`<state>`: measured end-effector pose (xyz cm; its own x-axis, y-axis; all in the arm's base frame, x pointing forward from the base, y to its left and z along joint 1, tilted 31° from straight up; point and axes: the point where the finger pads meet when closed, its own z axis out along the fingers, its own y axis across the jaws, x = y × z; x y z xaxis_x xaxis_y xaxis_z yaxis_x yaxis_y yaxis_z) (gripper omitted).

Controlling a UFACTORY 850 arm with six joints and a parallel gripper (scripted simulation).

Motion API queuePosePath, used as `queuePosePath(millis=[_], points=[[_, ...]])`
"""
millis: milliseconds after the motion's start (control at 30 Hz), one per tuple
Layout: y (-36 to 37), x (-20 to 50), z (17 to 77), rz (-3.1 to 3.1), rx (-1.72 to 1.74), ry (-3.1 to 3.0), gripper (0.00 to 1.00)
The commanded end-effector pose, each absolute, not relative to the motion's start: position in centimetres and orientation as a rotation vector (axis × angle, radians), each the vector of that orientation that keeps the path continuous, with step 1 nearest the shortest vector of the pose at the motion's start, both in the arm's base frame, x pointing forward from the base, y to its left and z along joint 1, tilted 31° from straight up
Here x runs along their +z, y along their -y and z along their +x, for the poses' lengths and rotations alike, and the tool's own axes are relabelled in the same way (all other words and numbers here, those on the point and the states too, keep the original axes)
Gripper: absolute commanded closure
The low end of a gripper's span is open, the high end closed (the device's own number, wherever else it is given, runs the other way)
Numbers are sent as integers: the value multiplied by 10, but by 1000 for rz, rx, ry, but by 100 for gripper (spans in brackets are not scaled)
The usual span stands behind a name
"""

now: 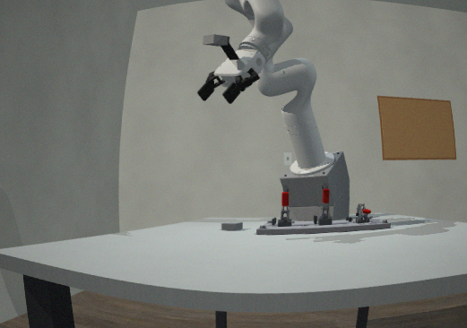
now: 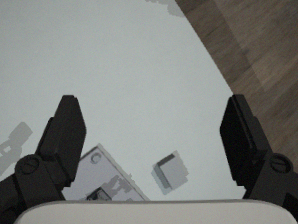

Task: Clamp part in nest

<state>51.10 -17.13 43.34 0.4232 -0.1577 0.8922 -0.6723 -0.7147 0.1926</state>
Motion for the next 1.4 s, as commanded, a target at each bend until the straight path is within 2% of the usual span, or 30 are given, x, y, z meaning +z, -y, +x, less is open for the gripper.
queuePosePath(millis=[0,167,200,333,367,500,533,633,667,800,1367], points=[[122,375,506,2310,1178,574,0],[99,348,498,2370,1139,522,0],[69,311,482,2475,1059,422,0],[52,289,471,2514,1026,382,0],[30,261,452,2598,942,287,0],[16,244,439,2624,913,255,0],[-5,214,412,2701,815,151,0],[-9,210,409,2701,815,151,0],[-24,188,384,2750,740,77,0],[-35,170,362,2787,674,14,0],[-36,169,361,2788,671,11,0]])
